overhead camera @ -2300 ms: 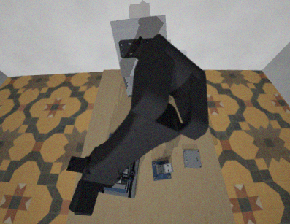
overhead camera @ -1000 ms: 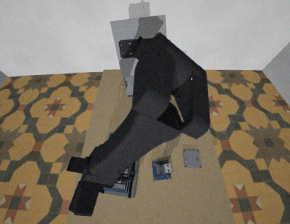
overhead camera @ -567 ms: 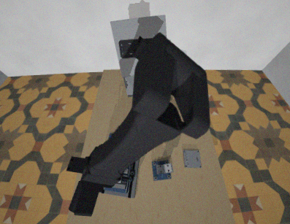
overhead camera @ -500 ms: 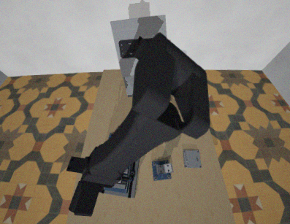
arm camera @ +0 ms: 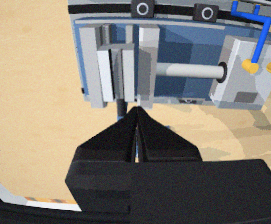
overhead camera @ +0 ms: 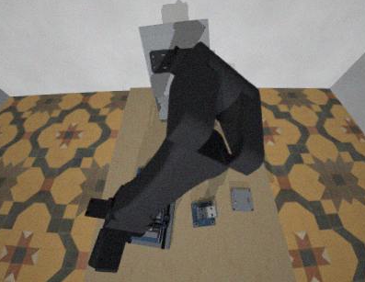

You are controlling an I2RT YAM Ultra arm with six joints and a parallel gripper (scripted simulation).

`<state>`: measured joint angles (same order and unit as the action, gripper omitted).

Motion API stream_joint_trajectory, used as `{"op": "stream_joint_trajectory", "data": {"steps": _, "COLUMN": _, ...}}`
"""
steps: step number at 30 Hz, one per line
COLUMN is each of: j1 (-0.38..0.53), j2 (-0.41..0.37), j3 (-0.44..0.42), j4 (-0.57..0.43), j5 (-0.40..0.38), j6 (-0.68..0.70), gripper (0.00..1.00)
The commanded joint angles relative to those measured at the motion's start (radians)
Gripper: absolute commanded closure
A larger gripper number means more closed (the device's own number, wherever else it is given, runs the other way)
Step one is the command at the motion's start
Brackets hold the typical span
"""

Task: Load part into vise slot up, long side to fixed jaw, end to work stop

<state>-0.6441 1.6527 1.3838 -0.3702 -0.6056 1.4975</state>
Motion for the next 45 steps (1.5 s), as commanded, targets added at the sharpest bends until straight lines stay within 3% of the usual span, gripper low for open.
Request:
{"op": "stream_joint_trajectory", "data": {"steps": 1, "j1": 0.0, "j2": 0.017, "j3": -0.035, "j4": 0.011, "j5": 0.017, "j6": 0.011, "gripper": 1.0}}
{"op": "stream_joint_trajectory", "data": {"steps": 45, "j1": 0.068, "j2": 0.141, "j3": 0.048, "j4": 0.116, "j5": 0.071, "j6": 0.062, "gripper": 1.0}}
